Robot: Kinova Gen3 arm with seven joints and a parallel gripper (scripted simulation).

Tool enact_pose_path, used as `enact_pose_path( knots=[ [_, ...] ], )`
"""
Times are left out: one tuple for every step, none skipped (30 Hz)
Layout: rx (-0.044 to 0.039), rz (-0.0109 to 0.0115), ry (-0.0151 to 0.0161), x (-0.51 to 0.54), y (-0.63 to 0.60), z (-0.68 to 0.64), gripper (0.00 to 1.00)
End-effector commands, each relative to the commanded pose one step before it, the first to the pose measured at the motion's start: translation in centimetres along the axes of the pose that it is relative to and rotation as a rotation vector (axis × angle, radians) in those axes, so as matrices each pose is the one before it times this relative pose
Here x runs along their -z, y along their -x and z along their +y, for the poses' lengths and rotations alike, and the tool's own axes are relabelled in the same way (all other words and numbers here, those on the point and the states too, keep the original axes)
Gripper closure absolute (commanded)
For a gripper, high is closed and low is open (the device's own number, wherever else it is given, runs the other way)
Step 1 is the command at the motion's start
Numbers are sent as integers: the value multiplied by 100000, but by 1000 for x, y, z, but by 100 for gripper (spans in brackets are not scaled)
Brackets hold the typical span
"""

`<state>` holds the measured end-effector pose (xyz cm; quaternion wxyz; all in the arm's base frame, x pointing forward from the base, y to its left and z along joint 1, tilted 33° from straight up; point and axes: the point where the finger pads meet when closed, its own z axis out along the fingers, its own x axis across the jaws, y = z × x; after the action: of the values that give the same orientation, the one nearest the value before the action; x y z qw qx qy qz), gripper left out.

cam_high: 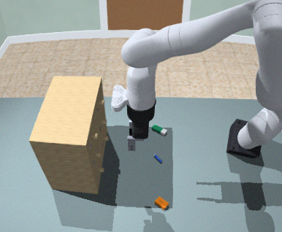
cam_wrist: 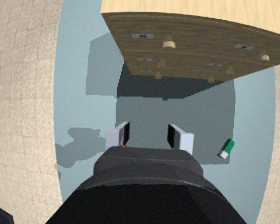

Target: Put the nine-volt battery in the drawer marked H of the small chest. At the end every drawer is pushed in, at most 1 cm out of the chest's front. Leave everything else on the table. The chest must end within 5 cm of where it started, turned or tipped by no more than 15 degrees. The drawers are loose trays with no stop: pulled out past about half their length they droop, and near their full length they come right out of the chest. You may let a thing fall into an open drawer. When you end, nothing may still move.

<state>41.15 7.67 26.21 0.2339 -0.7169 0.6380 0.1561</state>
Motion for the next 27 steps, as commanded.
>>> enact_pose_path(
  knots=[
    [-27, 47, -133, 48, -23, -36, 0],
    [0, 0, 0, 0, 0, 0, 0],
    [0, 0, 0, 0, 0, 0, 0],
    [0, 0, 0, 0, 0, 0, 0],
    [0, 0, 0, 0, 0, 0, 0],
    [0, 0, 0, 0, 0, 0, 0],
    [0, 0, 0, 0, 0, 0, 0],
    [0, 0, 0, 0, 0, 0, 0],
    [0, 0, 0, 0, 0, 0, 0],
    [0, 0, 0, 0, 0, 0, 0],
    [0, 0, 0, 0, 0, 0, 0],
    [0, 0, 0, 0, 0, 0, 0],
    [0, 0, 0, 0, 0, 0, 0],
    [0, 0, 0, 0, 0, 0, 0],
    [0, 0, 0, 0, 0, 0, 0],
    [0, 0, 0, 0, 0, 0, 0],
    [0, 0, 0, 0, 0, 0, 0],
    [0, 0, 0, 0, 0, 0, 0],
    [0, 0, 0, 0, 0, 0, 0],
    [0, 0, 0, 0, 0, 0, 0],
    [0, 0, 0, 0, 0, 0, 0],
    [0, 0, 0, 0, 0, 0, 0],
    [0, 0, 0, 4, -6, 0, 0],
    [0, 0, 0, 27, -38, -2, 0],
    [0, 0, 0, 68, -96, -5, 0],
    [0, 0, 0, 124, -174, -8, 0],
    [0, 0, 0, 190, -266, -9, 0]
  ],
)
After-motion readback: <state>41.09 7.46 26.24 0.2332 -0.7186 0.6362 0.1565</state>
